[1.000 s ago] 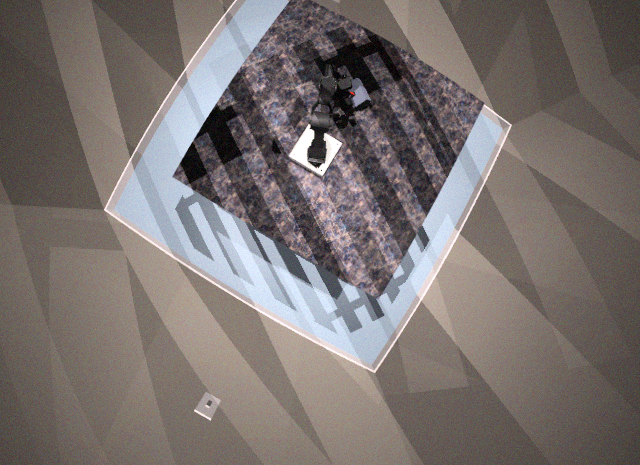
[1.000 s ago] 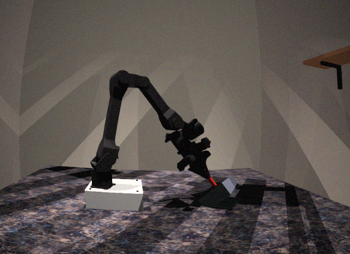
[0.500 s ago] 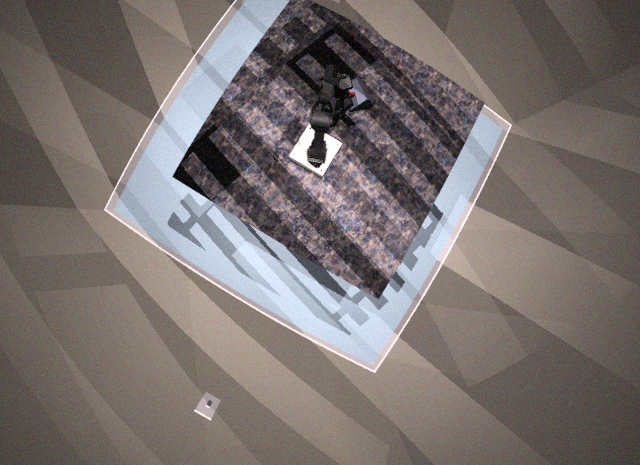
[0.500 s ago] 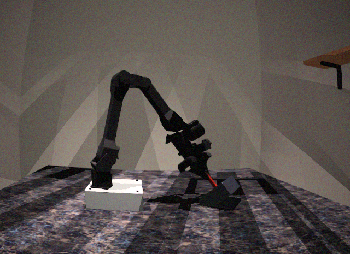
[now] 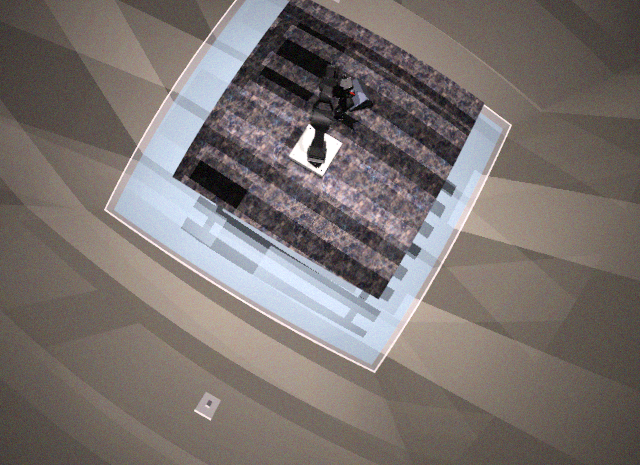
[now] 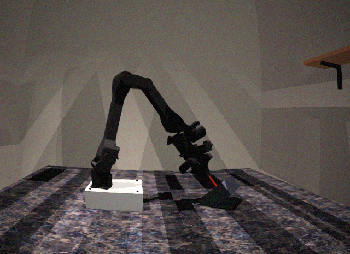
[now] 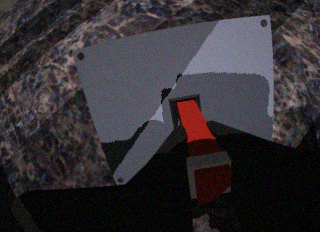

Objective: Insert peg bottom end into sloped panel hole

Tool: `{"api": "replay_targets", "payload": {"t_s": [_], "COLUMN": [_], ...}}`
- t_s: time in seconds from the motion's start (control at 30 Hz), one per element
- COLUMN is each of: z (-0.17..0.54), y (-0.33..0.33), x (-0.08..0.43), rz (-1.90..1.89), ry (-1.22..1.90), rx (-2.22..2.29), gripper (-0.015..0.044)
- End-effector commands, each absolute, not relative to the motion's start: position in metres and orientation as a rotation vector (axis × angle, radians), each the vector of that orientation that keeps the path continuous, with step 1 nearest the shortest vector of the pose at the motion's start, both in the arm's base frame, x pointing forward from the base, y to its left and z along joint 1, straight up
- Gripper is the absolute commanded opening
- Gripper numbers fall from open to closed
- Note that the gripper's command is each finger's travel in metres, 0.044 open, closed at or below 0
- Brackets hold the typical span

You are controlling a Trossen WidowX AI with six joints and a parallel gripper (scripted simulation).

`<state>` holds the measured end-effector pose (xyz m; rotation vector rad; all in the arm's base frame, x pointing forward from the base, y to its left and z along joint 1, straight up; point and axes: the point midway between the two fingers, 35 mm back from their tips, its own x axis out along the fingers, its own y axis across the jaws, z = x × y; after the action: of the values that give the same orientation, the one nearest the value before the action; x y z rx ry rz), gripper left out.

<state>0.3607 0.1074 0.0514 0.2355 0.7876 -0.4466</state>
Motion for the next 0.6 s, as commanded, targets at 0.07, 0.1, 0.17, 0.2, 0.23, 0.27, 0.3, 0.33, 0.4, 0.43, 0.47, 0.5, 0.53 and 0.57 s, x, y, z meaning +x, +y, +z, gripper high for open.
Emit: {"api": "replay_targets", "payload": {"t_s": [0.07,0.1,0.17,0.2,0.23,0.27,0.3,0.33,0.4,0.43,0.47,0.5,0.53,0.57], "z": [0.0477,0.0474,0.0467,0.0464,0.0461,0.0458,0.0454,0.0451,0.0444,0.044,0.0437,0.0433,0.0429,0.0426], "y": [0.1074,0.1073,0.107,0.1068,0.1067,0.1065,0.1064,0.1062,0.1059,0.1057,0.1056,0.1054,0.1052,0.105], "x": [0.3632,0.3636,0.3643,0.3647,0.365,0.3654,0.3657,0.366,0.3667,0.3671,0.3674,0.3677,0.3681,0.3684], "rz": [-0.443,-0.443,-0.443,-0.443,-0.443,-0.443,-0.443,-0.443,-0.443,-0.443,-0.443,-0.443,-0.443,-0.443], "ry": [0.793,0.793,0.793,0.793,0.793,0.793,0.793,0.793,0.793,0.793,0.793,0.793,0.793,0.793], "rx": [0.233,0.233,0.233,0.233,0.233,0.233,0.233,0.233,0.233,0.233,0.233,0.233,0.233,0.233], "gripper": [0.0,0.0,0.0,0.0,0.0,0.0,0.0,0.0,0.0,0.0,0.0,0.0,0.0,0.0]}}
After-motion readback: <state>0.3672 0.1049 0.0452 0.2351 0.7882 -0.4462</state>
